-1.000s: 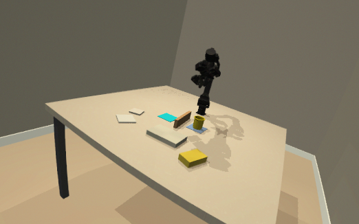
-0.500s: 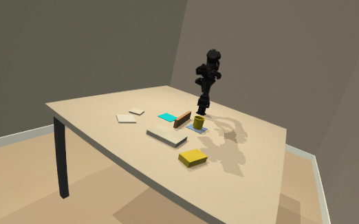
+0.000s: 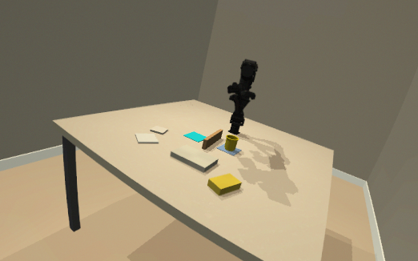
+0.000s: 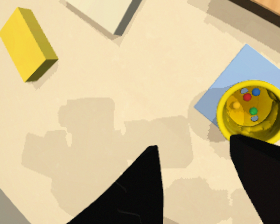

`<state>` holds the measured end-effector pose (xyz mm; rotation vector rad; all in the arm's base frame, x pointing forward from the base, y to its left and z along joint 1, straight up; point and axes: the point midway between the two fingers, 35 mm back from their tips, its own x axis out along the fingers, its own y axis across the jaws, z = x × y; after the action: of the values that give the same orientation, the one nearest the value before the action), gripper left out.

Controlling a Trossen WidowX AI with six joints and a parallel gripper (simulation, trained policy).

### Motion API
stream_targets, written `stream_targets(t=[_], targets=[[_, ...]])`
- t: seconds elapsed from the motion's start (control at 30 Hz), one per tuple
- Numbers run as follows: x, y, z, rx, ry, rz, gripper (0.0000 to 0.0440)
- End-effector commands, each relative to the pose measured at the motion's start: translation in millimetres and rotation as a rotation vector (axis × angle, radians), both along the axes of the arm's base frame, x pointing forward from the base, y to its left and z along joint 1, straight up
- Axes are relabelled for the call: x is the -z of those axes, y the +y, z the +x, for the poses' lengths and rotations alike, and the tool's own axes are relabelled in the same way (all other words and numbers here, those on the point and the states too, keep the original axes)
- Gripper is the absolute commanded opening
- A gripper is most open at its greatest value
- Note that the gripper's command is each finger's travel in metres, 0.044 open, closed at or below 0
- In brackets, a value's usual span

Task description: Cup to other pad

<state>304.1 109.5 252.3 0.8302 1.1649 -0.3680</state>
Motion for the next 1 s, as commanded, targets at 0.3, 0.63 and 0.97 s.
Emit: stream_targets(t=[0.3,0.63,0.97], targets=[[33,-6,-12,0.055,0.209,-0.078,0.0162],[59,-11,-22,0.095,0.350,-0.145,0.0167],[85,-15,-28,0.141,0.434,-0.196,0.0176]])
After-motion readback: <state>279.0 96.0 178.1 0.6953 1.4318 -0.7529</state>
